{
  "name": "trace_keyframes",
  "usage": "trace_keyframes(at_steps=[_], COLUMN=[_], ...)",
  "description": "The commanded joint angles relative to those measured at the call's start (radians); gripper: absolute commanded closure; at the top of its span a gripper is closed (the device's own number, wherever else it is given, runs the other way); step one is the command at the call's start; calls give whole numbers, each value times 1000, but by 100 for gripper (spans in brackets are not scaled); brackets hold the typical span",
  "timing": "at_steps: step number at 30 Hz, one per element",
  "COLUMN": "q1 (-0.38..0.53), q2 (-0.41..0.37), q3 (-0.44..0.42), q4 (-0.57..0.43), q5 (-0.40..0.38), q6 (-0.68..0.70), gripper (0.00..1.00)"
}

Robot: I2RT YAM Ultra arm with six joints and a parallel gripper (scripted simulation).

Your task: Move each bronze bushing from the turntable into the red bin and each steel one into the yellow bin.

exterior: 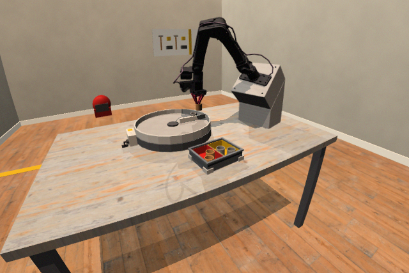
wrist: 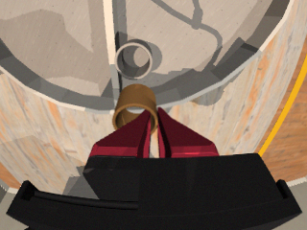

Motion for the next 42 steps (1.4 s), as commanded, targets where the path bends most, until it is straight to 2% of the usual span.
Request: trace_keyframes(at_steps=[1,9,42], q1=[-38,-61,-62], q2=[-44,-68,-68], q3=[25,39,35], q4=[-86,-148,-143], q5=[-34,-46,-46], q6=[-42,-74,-72], gripper=[100,100,100])
